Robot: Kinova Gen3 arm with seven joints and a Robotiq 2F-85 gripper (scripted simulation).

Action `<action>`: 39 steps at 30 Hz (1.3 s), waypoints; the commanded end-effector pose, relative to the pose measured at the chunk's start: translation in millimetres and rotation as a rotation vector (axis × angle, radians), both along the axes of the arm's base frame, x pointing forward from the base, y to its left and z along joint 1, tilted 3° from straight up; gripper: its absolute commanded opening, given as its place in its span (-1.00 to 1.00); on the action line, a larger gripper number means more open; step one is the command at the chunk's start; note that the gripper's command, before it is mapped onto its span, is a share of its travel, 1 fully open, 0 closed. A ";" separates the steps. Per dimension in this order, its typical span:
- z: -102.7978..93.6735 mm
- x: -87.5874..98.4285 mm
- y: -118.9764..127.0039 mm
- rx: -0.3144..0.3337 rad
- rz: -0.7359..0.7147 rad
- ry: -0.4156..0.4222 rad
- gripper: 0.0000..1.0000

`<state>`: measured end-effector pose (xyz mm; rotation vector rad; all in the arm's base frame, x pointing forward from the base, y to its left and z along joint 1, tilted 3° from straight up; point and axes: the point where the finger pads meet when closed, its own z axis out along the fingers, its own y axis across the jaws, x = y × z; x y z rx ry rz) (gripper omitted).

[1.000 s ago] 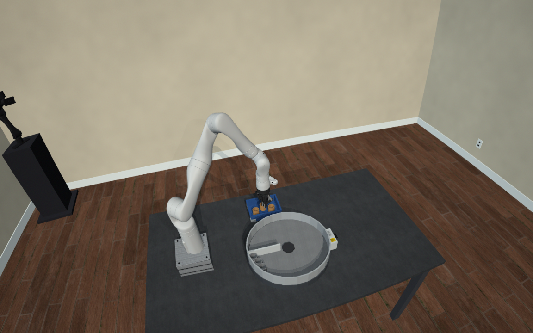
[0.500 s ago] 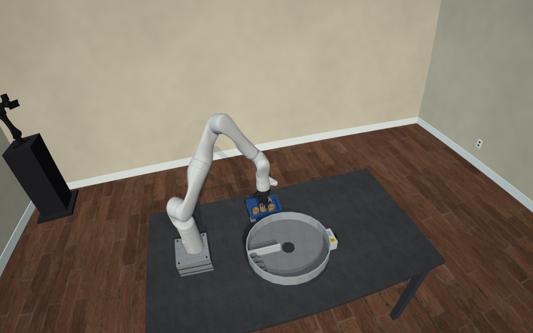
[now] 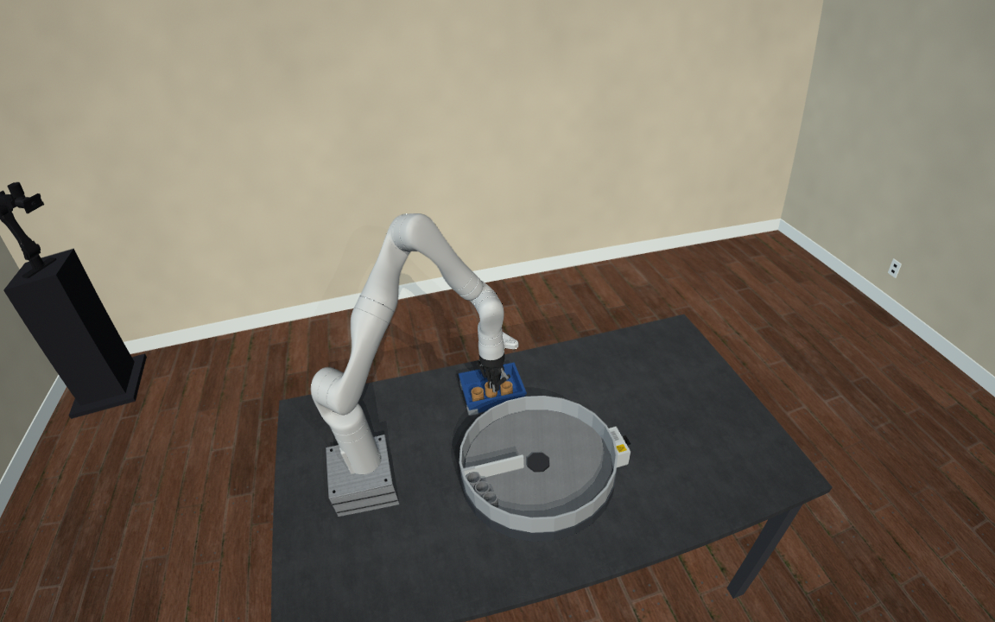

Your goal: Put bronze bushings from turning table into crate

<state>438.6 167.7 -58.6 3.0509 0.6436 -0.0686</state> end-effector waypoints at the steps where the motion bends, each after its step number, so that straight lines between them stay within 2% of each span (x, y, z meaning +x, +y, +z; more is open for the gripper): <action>1: 0.5 0.6 0.1 0.001 0.000 -0.001 -1.00; 9: -8.0 0.3 -0.2 0.001 0.000 -0.001 -1.00; 38: -11.0 0.2 -0.2 0.000 -0.001 -0.001 -1.00; 39: -10.9 0.2 -0.2 0.000 -0.001 -0.001 -0.61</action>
